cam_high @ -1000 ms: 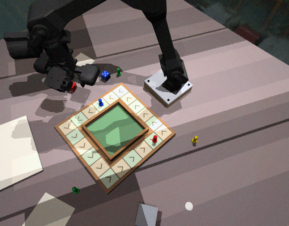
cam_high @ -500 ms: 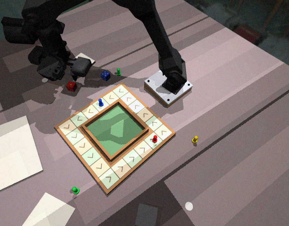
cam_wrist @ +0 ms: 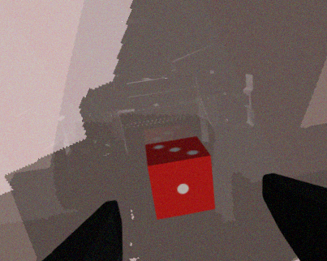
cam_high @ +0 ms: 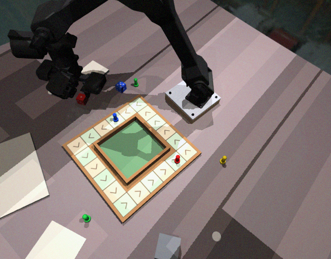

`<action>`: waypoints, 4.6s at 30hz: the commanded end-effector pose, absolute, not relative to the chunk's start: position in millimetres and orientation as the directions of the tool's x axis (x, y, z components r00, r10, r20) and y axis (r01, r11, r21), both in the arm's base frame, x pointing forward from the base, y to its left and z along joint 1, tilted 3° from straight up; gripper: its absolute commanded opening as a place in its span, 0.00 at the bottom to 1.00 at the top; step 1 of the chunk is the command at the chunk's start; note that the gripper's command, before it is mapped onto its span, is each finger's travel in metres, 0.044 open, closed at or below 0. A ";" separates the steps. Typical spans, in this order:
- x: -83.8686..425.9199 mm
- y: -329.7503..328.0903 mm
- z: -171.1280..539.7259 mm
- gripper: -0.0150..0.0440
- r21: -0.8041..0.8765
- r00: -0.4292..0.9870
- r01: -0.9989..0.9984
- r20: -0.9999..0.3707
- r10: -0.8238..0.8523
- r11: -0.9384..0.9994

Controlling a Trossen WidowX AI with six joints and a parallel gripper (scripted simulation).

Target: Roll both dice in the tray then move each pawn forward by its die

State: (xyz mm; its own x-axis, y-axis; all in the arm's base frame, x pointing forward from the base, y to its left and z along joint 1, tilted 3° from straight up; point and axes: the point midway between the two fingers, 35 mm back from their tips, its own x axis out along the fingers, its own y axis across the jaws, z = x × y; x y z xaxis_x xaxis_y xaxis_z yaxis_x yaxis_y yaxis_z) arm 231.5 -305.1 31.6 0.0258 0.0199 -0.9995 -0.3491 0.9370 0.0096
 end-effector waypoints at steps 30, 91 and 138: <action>232.7 -304.8 21.0 0.25 0.018 0.024 -0.354 -0.999 0.029 0.935; 268.5 -68.2 99.1 0.25 0.050 0.028 0.181 -0.999 0.046 0.982; 241.6 -56.1 117.2 0.25 0.051 0.752 0.202 -0.648 -0.121 0.978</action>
